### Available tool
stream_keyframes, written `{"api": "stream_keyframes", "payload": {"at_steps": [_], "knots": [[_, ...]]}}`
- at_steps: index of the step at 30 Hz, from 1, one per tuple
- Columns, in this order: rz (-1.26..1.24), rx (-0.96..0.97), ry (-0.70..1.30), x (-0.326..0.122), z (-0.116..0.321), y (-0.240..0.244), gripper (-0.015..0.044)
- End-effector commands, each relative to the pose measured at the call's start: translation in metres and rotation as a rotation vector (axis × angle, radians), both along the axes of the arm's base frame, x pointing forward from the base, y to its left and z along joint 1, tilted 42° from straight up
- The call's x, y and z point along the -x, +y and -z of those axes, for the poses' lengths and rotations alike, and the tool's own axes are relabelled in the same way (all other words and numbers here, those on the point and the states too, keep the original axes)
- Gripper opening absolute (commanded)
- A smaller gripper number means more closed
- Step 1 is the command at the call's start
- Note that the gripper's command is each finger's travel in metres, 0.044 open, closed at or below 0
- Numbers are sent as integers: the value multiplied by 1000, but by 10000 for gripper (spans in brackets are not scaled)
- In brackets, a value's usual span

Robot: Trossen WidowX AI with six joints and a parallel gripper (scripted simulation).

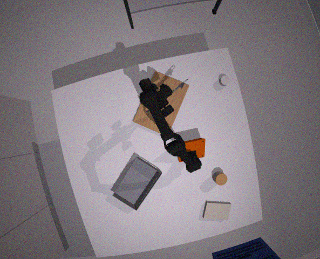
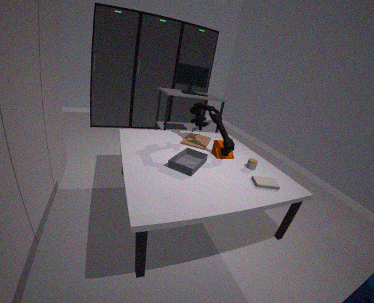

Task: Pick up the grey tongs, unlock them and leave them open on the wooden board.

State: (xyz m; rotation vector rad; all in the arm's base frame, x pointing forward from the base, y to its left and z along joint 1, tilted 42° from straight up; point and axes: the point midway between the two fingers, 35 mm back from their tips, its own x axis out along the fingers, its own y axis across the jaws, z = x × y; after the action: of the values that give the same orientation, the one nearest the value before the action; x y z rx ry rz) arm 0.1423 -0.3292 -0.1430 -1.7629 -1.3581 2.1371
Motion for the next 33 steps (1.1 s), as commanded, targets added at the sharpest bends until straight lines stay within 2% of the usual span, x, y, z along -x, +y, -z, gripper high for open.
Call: {"api": "stream_keyframes", "payload": {"at_steps": [1,18,33], "knots": [[-106,81,116,-3,-6,-2,-150],[-541,490,518,-33,-34,-12,-150],[-545,495,521,-33,-34,-12,-150]]}}
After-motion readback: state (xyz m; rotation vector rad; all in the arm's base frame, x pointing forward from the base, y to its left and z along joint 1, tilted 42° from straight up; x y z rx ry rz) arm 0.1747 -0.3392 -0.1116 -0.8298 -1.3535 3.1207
